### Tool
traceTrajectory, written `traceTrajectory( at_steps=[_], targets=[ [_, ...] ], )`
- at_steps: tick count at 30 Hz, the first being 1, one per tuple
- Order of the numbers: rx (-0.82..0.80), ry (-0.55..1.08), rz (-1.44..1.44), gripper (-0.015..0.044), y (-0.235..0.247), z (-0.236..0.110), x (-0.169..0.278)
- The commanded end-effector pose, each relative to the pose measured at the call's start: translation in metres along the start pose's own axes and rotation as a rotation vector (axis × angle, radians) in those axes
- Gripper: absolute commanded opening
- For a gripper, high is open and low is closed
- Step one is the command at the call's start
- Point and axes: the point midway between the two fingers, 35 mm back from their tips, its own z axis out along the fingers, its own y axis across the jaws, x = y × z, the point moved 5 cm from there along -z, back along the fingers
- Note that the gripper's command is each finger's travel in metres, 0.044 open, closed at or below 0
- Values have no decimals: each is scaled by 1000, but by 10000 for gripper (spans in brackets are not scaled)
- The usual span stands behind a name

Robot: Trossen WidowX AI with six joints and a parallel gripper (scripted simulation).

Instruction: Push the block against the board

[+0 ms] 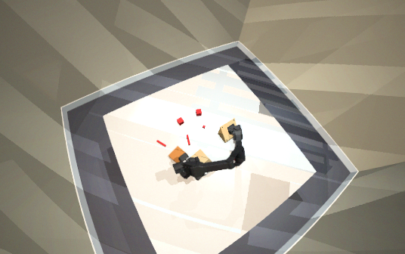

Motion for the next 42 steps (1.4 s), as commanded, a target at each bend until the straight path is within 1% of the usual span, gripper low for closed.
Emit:
traceTrajectory(
  at_steps=[1,8,12,14,21,22,24,26,42],
  targets=[
    [12,-1,5,0,-17,-9,29],
    [16,2,6,0,-43,-11,107],
    [10,4,5,0,-50,-6,156],
    [6,4,4,0,-50,-3,172],
    [6,4,4,0,-51,1,174],
    [7,4,4,0,-51,10,173],
    [6,3,4,0,-51,41,174],
    [3,3,4,0,-50,52,175],
    [4,3,3,0,-51,52,167]
  ],
)
